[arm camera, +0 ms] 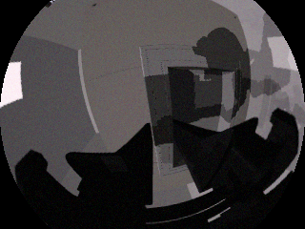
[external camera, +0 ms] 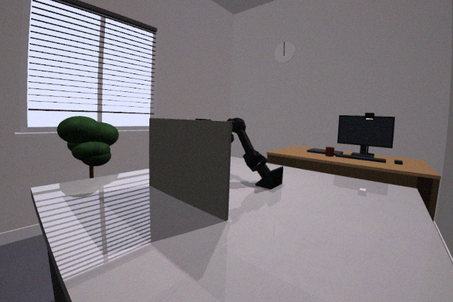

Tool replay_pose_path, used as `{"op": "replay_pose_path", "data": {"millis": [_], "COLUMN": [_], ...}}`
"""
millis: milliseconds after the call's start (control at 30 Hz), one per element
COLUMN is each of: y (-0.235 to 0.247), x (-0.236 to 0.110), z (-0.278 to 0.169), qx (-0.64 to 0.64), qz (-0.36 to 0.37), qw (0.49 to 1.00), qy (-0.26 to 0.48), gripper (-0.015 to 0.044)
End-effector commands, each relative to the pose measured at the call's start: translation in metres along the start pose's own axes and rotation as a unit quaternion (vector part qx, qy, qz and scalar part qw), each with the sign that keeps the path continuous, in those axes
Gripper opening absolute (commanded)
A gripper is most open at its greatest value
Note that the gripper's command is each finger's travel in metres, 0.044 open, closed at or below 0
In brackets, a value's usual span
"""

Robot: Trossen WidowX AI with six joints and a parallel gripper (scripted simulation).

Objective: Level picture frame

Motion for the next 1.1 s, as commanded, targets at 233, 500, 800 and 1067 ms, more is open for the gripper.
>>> {"op": "replay_pose_path", "data": {"millis": [233,500,800,1067], "y": [0.0,0.005,0.002,0.045], "x": [-0.001,-0.061,-0.094,-0.118], "z": [0.0,0.005,0.003,-0.004], "qx": [0.004,0.058,0.091,0.146], "qz": [0.0,-0.002,0.003,-0.004], "qw": [1.0,0.998,0.996,0.989], "qy": [0.0,0.0,-0.001,0.001], "gripper": [0.026,0.026,0.026,0.026]}}
Point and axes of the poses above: the point midway between the two fingers, 35 mm back from their tips, its own x axis out along the fingers, its own y axis across the jaws, z = x × y, the point moved 8 cm from there along -x, back along the fingers, and after that the axes turned 4 degrees about x, right-handed, at the moved point
